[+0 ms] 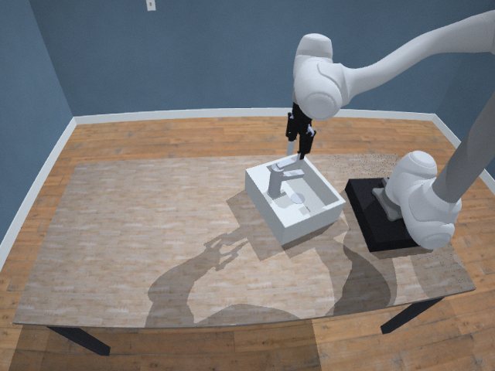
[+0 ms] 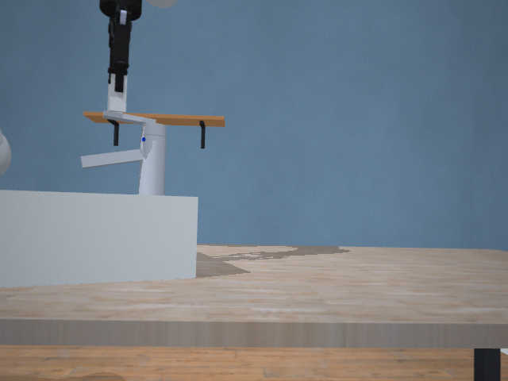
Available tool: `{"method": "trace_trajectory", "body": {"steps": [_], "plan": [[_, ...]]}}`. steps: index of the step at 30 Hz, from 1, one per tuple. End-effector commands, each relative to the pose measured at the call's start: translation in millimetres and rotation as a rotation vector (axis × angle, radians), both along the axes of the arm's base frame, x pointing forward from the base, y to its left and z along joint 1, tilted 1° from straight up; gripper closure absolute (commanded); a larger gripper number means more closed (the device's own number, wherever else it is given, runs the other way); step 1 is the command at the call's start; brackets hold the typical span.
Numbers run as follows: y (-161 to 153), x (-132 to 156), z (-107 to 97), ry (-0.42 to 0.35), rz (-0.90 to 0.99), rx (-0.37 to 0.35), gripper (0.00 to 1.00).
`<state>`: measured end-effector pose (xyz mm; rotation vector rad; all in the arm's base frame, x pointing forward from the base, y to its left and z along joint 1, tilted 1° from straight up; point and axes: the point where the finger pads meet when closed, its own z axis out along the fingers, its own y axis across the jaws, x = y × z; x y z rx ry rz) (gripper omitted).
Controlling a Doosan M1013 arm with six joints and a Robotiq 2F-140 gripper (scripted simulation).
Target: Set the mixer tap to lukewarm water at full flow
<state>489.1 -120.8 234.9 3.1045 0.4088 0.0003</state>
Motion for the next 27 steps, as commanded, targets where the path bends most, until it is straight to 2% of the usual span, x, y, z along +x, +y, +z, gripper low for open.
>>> {"method": "trace_trajectory", "body": {"steps": [1, 27], "plan": [[0, 0, -3, 0.0, 0.0, 0.0, 0.62], [0, 0, -31, 0.0, 0.0, 0.0, 0.62]]}}
